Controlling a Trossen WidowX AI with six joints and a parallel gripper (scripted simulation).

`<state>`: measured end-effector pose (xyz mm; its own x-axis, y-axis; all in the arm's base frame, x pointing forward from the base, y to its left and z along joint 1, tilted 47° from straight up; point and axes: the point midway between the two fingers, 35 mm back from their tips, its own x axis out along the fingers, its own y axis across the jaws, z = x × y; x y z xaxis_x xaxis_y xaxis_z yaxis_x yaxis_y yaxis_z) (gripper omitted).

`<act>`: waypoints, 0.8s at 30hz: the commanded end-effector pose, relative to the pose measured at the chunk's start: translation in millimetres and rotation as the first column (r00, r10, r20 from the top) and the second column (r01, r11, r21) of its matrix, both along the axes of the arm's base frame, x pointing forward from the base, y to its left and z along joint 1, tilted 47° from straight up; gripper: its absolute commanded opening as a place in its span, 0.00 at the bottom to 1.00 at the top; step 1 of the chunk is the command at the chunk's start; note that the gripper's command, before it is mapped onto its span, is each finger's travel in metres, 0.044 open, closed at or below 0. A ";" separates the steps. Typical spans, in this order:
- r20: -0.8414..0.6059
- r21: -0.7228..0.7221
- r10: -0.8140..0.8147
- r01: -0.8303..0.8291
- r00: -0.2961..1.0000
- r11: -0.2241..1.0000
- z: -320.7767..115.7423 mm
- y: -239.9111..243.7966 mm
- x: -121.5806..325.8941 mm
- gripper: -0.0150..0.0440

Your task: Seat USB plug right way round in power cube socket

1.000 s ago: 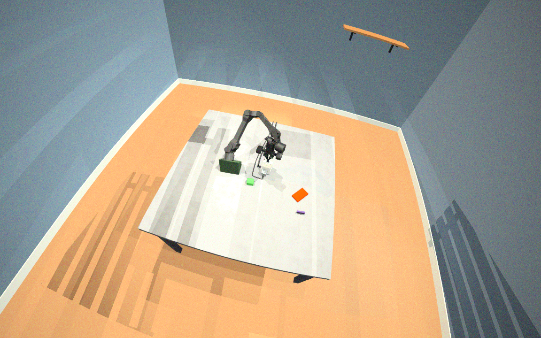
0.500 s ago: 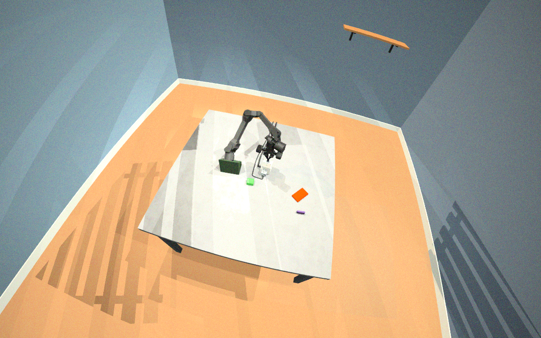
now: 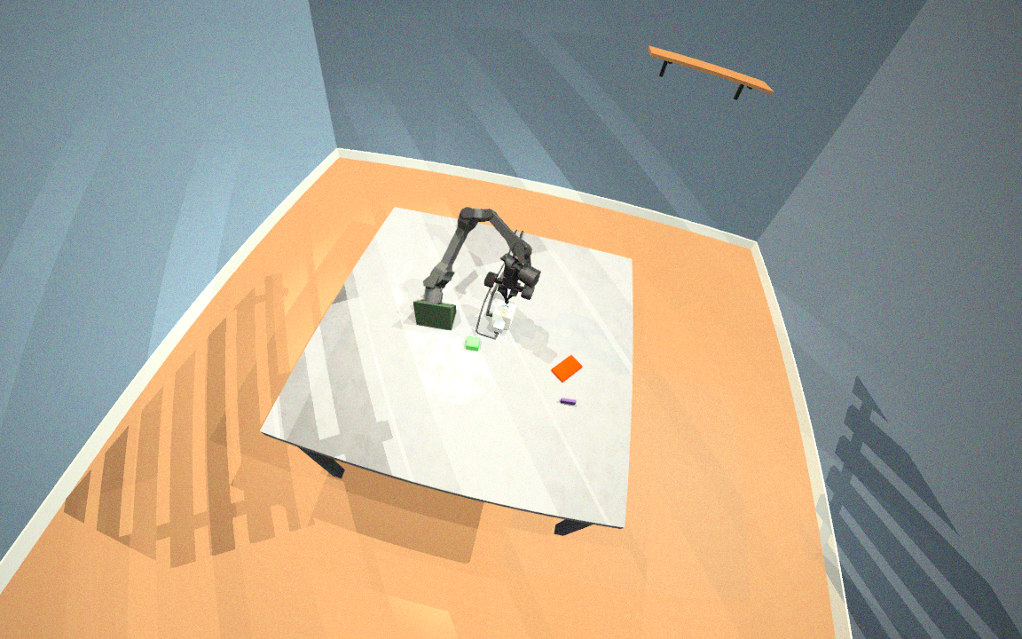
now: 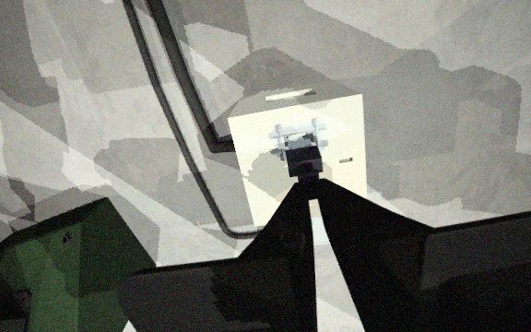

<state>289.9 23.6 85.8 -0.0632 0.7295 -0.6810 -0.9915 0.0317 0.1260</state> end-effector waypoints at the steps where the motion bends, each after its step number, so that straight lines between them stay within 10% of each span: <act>1: 0.003 -0.005 0.002 -0.002 1.000 1.000 1.5 -3.4 0.6 0.25; 24: -0.098 -0.014 -0.093 0.092 0.991 0.996 6.8 -7.6 0.7 0.25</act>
